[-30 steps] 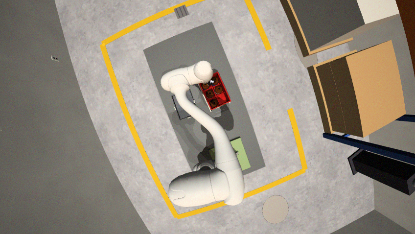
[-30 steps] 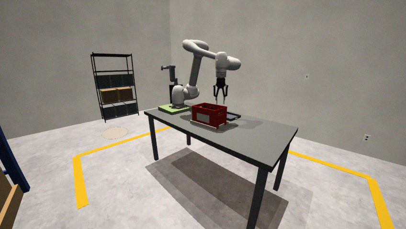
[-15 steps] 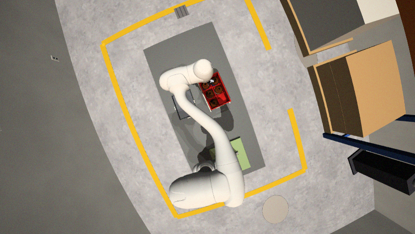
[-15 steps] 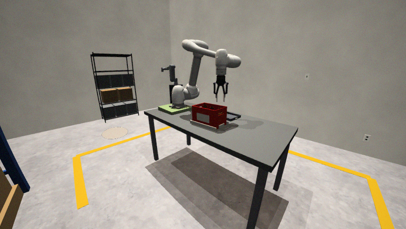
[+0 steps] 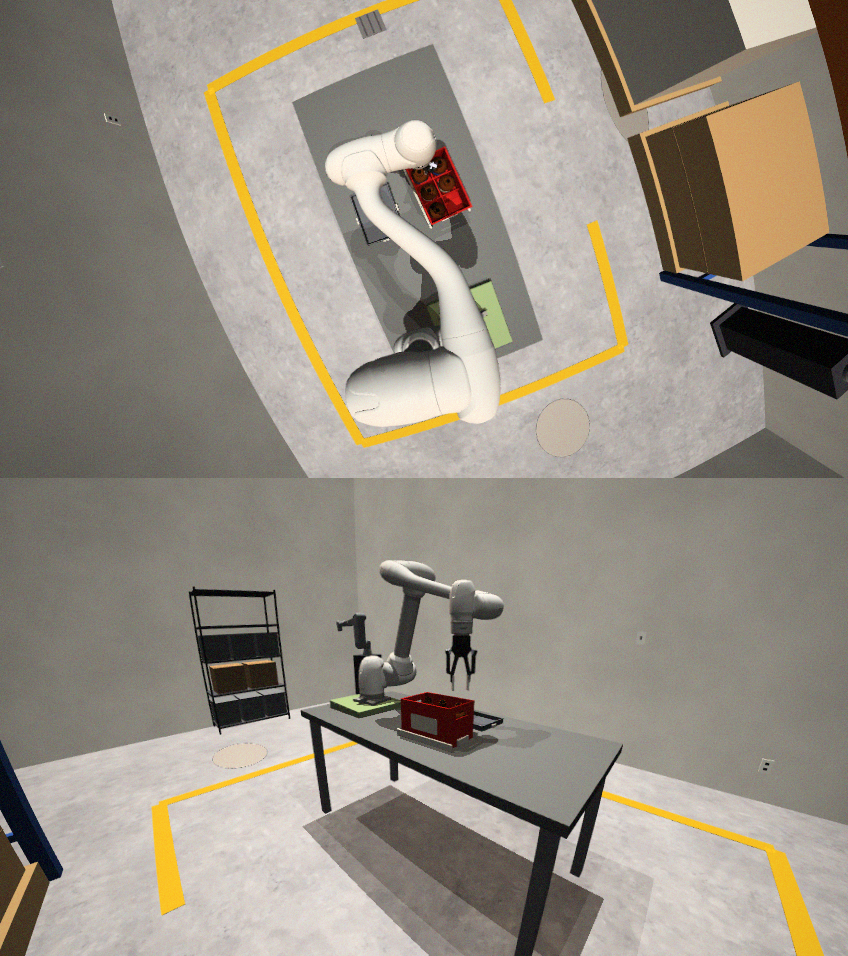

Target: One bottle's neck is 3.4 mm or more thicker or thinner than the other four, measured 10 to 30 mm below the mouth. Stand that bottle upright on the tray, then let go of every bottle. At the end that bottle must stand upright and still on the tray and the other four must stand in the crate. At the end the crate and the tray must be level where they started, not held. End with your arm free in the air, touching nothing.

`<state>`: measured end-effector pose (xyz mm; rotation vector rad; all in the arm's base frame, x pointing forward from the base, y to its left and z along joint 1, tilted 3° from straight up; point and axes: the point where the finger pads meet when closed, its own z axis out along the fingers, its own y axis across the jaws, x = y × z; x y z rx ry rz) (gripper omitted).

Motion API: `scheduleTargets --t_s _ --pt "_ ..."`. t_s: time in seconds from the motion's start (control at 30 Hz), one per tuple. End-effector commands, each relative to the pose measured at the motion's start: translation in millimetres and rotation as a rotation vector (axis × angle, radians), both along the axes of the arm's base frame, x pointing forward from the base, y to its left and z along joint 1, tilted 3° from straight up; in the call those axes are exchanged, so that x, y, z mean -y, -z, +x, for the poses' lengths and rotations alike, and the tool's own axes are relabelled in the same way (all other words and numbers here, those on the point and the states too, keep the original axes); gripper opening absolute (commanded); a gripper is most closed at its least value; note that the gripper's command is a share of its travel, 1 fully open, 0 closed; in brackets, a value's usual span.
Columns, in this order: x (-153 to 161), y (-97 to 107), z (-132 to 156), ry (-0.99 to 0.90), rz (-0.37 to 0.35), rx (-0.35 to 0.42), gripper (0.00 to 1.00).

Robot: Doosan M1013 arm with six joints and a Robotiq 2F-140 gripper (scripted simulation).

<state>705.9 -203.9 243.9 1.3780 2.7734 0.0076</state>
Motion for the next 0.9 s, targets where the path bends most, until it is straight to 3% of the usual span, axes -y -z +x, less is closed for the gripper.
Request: scheduleTargets --t_s 0.0,0.03,0.87 --pt "-1.8 -5.0 -1.1 0.002 -0.001 0.000 0.38" --pt "-1.8 -5.0 -1.1 0.002 -0.001 0.000 0.00" --pt "-1.8 -5.0 -1.1 0.002 -0.001 0.000 0.00"
